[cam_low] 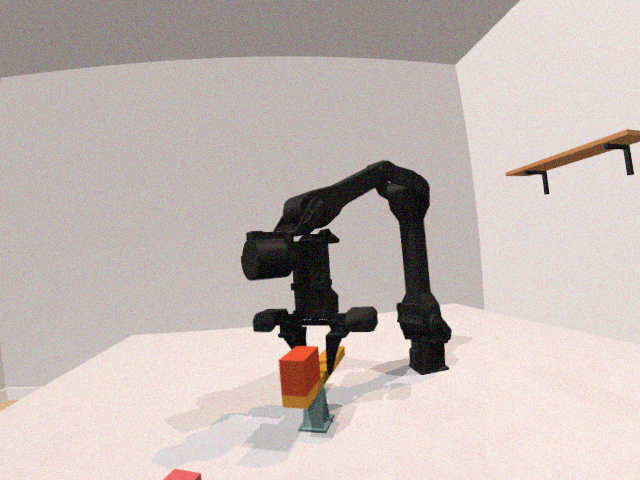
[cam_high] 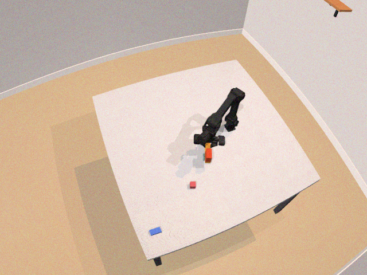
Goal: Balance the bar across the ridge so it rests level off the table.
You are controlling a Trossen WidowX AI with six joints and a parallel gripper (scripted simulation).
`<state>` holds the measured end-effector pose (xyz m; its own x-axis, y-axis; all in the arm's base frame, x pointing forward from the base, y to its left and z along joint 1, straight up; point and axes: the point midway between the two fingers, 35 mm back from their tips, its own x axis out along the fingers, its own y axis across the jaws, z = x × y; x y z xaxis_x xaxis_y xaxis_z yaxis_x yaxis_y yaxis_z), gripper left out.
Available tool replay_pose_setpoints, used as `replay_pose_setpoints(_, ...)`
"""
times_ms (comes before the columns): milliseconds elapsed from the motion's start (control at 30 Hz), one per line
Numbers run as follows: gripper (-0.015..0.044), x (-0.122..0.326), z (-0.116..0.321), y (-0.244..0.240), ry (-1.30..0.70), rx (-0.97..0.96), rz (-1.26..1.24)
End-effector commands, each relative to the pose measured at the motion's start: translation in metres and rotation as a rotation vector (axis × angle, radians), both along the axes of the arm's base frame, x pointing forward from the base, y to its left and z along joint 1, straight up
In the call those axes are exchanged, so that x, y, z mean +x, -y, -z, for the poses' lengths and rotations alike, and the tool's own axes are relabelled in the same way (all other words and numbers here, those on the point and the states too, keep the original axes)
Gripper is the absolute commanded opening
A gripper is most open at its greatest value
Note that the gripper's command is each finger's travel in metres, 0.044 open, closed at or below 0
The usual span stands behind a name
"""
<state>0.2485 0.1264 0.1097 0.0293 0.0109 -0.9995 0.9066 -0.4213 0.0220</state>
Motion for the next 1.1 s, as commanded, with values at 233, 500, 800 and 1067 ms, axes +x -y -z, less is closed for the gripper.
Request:
replay_pose_setpoints(233,0.0000,0.0000,0.0002,0.0000,-0.001,0.000,0.000)
replay_pose_setpoints(500,0.0158,0.0000,0.0002,0.0000,-0.001,0.000,0.000)
replay_pose_setpoints(800,0.0167,0.0000,0.0002,0.0000,-0.001,0.000,0.000)
replay_pose_setpoints(1067,0.0168,0.0000,0.0002,0.0000,-0.001,0.000,0.000)
